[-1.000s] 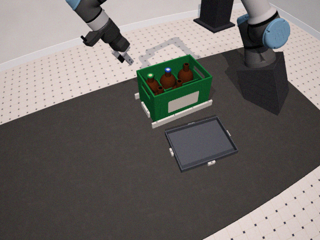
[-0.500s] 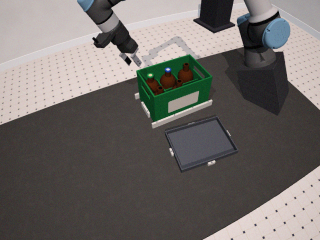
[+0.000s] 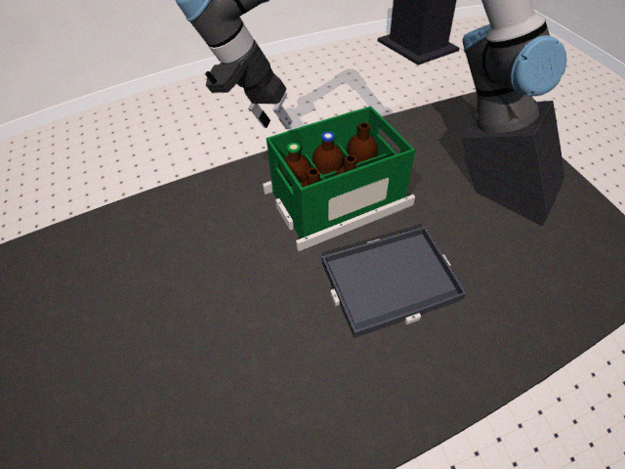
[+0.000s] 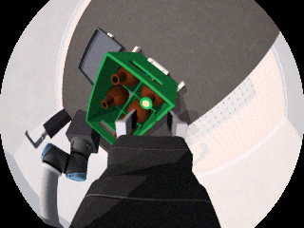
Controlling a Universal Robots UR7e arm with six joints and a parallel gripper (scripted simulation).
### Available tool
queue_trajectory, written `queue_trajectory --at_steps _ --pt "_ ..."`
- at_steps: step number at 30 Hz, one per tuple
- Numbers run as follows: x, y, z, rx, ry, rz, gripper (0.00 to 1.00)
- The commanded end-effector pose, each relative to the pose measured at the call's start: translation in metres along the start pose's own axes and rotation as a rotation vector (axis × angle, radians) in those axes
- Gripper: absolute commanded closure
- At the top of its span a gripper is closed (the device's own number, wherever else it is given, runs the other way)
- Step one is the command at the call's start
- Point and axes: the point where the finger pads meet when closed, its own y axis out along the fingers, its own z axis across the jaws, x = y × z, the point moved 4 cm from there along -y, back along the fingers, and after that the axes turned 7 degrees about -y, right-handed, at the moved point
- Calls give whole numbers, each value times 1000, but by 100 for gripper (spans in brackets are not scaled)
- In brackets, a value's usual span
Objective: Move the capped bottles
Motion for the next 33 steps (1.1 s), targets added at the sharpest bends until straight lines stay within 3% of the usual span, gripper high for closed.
queue_trajectory --at_steps 1,6,8,9,23,25,26,33 --pt "15 10 -13 35 -68 13 0" --pt "25 18 -24 62 -126 22 0" --pt "25 18 -24 62 -126 22 0" --pt "18 14 -20 35 -88 7 0" --pt "51 34 -50 111 -248 33 0" --pt "51 34 -50 111 -248 33 0" --pt "42 30 -46 85 -209 18 0" --pt "59 39 -61 123 -289 31 0"
